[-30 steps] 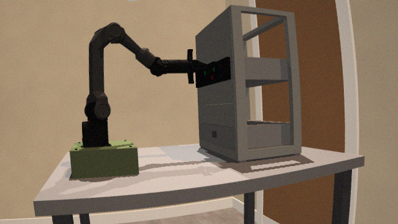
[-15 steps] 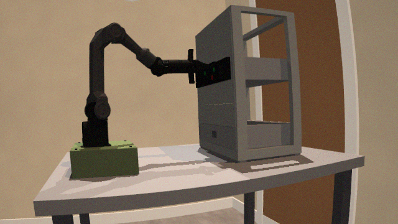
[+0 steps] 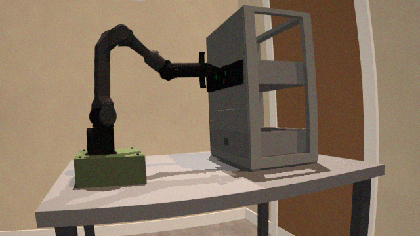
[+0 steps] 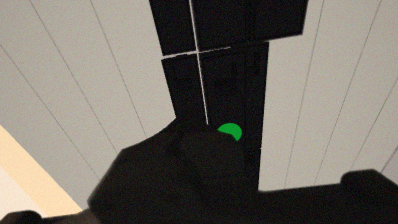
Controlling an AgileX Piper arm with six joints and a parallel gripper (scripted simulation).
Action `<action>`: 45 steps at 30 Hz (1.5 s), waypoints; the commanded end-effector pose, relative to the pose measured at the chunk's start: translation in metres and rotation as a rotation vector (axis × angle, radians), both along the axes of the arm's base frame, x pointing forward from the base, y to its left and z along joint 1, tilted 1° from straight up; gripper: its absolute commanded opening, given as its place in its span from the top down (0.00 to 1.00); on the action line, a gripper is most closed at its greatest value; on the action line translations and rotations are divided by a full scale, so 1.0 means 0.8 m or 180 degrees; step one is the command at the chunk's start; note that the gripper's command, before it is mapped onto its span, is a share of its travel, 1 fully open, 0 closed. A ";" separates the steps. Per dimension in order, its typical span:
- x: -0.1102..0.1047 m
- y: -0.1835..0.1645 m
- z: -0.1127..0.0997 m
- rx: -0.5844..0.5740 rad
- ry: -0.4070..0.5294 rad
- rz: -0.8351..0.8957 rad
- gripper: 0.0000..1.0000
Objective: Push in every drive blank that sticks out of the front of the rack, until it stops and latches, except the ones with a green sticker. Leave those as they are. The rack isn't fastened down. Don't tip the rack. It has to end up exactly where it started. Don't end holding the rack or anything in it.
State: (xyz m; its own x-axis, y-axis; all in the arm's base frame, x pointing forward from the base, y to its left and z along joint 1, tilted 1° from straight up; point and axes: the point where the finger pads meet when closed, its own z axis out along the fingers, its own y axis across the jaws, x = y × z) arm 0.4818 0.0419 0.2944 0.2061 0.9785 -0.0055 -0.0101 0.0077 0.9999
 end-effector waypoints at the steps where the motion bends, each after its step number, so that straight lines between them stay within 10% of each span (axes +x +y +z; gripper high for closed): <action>1: 0.002 0.001 -0.003 -0.0004 0.0016 0.0008 1.00; 45: 0.010 0.000 -0.004 -0.0004 0.0016 0.0008 1.00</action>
